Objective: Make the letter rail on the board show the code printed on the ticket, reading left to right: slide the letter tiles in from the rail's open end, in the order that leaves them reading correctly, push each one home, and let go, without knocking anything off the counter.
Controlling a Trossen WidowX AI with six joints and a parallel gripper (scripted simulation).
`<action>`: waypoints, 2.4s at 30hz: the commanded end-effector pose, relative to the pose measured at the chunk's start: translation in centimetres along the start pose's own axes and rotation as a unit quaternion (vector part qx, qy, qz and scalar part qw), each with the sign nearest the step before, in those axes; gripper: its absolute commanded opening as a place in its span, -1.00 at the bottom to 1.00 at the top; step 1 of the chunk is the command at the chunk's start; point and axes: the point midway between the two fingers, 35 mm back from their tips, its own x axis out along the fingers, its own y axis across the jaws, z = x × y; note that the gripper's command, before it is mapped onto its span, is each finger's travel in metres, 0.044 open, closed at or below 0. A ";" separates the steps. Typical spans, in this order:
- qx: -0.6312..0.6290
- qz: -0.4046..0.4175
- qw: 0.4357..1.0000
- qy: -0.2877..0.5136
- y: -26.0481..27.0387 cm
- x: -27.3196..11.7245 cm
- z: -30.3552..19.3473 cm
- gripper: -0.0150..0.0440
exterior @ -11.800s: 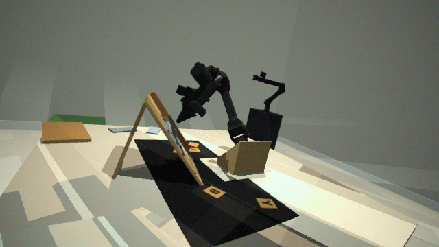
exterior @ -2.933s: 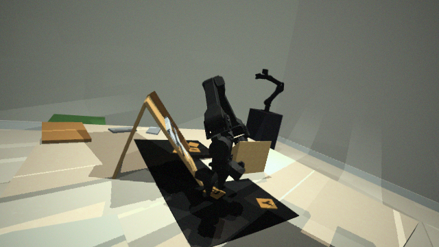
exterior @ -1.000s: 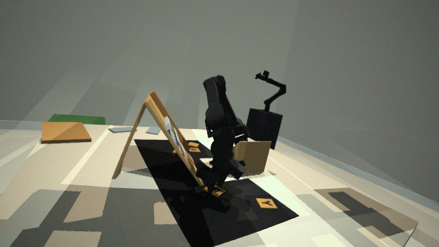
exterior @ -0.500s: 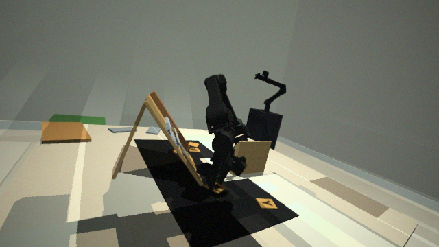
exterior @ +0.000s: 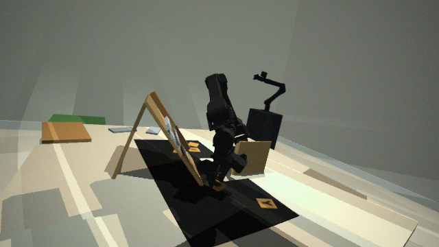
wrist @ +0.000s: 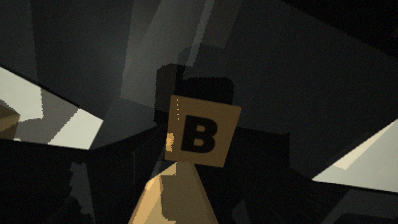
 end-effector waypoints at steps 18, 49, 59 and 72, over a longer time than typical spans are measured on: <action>0.270 -0.132 0.954 0.015 -5.1 -2.2 -0.7 -0.49; 0.652 -0.314 0.687 -0.066 -11.2 -7.8 -2.9 -0.49; 0.741 -0.353 0.560 -0.114 -12.4 -10.0 -3.7 -0.49; 0.821 -0.383 0.383 -0.181 -13.4 -12.7 -4.8 -0.49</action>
